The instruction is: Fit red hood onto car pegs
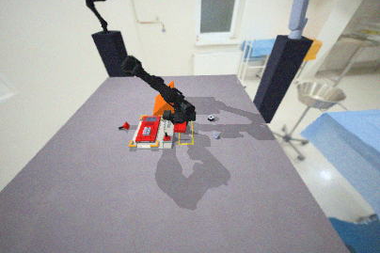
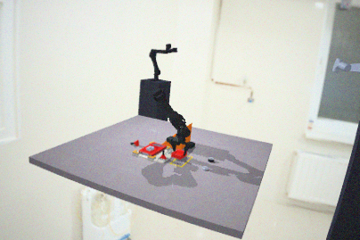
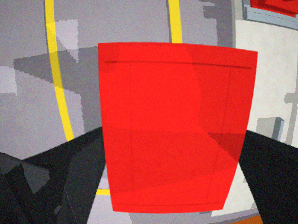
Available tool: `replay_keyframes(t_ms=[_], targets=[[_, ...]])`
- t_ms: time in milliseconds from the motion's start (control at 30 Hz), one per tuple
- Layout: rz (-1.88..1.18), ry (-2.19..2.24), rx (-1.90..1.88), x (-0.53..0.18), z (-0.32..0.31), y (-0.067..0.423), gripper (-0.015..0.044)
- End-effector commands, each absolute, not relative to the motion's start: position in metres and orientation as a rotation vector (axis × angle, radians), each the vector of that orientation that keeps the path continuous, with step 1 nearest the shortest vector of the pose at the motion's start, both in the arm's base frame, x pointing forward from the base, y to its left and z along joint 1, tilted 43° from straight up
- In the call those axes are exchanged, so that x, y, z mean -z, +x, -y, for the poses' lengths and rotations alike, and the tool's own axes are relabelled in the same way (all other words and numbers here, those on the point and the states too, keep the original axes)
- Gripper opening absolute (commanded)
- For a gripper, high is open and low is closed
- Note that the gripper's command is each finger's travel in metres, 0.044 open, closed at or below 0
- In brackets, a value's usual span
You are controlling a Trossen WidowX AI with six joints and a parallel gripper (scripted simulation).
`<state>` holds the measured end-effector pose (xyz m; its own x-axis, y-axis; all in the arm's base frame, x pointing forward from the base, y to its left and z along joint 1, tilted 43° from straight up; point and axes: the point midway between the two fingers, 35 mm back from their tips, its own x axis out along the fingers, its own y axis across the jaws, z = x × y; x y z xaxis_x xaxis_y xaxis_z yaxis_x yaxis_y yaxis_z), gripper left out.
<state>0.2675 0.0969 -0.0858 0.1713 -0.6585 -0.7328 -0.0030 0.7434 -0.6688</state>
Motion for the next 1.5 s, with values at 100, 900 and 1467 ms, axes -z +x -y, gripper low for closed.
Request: replay_keyframes(t_ms=[100, 900, 1467], targets=[[-1.332, -0.598, 0.505, 0.073, -0.11, 0.265, 0.0], [-1.334, -0.596, 0.503, 0.028, -0.151, 0.254, 0.0], [-1.342, -0.61, 0.477, -0.009, -0.126, 0.281, 0.0]])
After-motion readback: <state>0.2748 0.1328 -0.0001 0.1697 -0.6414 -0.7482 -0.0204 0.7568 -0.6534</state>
